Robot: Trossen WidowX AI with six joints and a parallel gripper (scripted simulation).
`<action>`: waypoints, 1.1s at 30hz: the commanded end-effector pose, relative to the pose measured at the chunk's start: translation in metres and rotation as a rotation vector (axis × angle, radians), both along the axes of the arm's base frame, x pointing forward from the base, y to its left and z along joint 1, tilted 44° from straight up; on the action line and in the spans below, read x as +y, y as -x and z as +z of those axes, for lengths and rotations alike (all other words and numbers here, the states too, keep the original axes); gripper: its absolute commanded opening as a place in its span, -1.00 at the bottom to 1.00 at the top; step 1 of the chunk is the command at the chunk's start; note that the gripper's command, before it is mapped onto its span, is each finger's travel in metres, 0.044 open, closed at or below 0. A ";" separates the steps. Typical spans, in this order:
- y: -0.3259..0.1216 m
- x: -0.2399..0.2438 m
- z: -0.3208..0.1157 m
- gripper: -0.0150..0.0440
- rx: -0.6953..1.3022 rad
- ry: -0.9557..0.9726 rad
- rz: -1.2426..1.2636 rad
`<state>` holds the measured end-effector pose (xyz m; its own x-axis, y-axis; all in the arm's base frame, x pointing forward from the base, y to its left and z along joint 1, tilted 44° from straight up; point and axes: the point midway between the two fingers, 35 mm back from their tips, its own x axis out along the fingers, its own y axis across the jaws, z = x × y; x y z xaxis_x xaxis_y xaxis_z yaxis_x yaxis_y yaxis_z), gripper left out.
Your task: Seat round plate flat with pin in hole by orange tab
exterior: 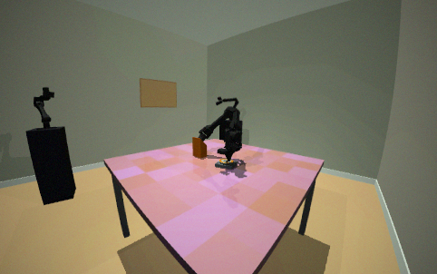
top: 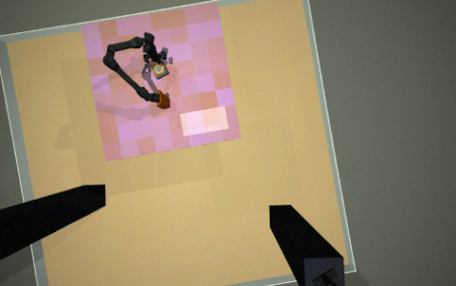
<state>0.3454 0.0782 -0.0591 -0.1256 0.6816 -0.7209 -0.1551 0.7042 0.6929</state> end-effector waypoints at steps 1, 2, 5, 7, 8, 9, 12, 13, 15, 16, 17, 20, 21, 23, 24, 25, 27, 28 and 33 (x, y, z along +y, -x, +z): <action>0.006 -0.003 -0.006 -0.49 0.010 0.004 0.007; 0.007 -0.004 -0.007 -0.49 0.010 0.004 0.007; 0.009 -0.007 -0.009 -0.49 0.010 0.005 0.007; 0.010 -0.008 -0.010 -0.49 0.010 0.005 0.007; 0.011 -0.009 -0.010 -0.49 0.010 0.005 0.007; 0.012 -0.009 -0.010 -0.49 0.010 0.005 0.007; 0.013 -0.011 -0.011 -0.49 0.010 0.005 0.007; 0.014 -0.011 -0.012 -0.49 0.010 0.005 0.007; 0.015 -0.012 -0.013 -0.49 0.010 0.005 0.007; 0.016 -0.012 -0.013 -0.49 0.010 0.005 0.007; 0.016 -0.013 -0.014 -0.49 0.010 0.005 0.007; 0.015 -0.015 -0.012 -0.49 0.010 0.006 0.007; 0.015 -0.018 -0.009 -0.49 0.010 0.006 0.007; 0.012 -0.025 -0.001 -0.49 0.010 0.007 0.007; 0.011 -0.030 0.004 -0.49 0.010 0.007 0.007; 0.011 -0.034 0.009 -0.49 0.010 0.007 0.007; 0.012 -0.042 0.017 -0.49 0.010 0.007 0.007; 0.012 -0.044 0.020 -0.49 0.010 0.007 0.007; 0.012 -0.039 0.013 -0.49 0.014 0.004 -0.001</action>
